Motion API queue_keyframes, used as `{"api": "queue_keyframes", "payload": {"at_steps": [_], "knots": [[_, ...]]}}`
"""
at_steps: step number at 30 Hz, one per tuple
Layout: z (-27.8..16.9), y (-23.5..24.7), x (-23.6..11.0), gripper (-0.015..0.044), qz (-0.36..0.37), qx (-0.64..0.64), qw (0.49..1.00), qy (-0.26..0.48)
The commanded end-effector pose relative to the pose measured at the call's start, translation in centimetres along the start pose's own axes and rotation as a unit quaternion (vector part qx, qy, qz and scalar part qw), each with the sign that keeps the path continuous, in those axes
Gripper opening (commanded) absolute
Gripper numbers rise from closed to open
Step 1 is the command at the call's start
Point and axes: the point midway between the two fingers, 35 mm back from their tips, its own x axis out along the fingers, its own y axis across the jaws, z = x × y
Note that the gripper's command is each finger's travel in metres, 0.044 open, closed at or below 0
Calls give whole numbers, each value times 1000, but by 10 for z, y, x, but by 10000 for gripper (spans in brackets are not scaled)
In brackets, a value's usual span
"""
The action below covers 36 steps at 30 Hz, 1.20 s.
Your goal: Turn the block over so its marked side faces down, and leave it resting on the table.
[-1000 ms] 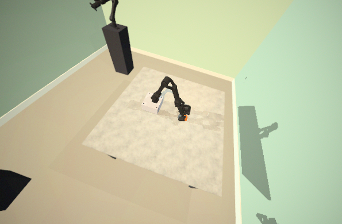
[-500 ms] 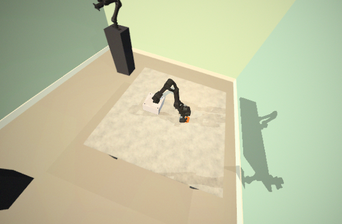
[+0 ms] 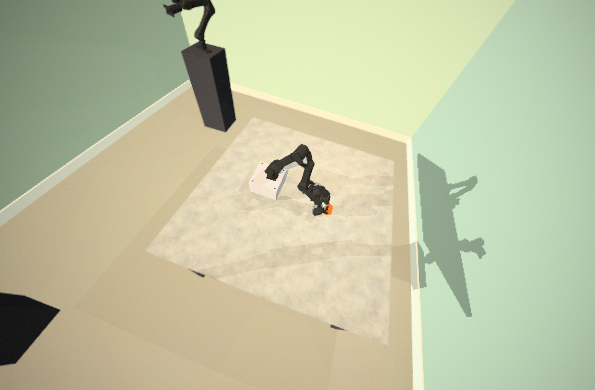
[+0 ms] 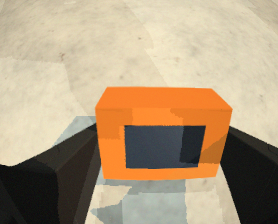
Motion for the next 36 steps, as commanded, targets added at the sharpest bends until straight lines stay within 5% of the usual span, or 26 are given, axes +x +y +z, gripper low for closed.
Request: {"api": "queue_keyframes", "payload": {"at_steps": [1,15,36], "knots": [[-10,2,0,0,4,-1,1000,-21],[-15,3,-16,0,4,-6,993,-114],[-12,3,-18,26,2,-8,992,-123]]}}
